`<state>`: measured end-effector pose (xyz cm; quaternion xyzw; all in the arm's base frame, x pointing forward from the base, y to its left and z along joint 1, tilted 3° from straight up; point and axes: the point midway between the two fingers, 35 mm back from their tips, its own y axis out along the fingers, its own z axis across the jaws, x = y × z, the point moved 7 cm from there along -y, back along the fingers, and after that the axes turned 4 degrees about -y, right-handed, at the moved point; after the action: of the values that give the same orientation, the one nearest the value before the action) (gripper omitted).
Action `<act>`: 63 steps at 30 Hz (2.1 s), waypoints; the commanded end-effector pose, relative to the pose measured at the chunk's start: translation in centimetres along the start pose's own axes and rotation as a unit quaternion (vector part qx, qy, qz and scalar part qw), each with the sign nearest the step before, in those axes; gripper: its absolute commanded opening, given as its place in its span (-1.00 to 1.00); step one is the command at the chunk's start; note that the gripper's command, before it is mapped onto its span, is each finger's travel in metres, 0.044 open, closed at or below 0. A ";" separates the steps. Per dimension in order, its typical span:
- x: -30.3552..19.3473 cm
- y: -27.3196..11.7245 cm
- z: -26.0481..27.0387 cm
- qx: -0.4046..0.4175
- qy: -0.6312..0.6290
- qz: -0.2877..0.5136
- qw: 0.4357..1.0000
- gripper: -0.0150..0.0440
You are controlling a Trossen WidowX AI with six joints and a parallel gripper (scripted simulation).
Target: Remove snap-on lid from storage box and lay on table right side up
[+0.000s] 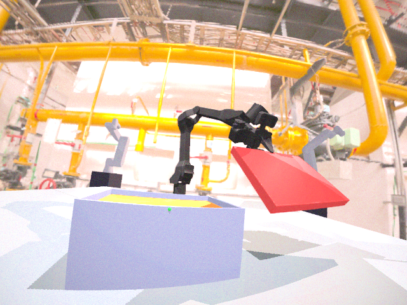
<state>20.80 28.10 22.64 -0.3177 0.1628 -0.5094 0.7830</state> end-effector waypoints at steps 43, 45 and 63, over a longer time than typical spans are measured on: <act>-0.2 2.4 -2.7 0.003 0.000 0.001 1.000 -0.49; -0.2 2.5 -2.8 0.003 0.000 0.001 1.000 -0.49; -0.3 3.4 -3.9 0.003 0.000 0.001 1.000 -0.49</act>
<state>20.72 27.96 17.63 -0.3171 0.1628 -0.5094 0.7832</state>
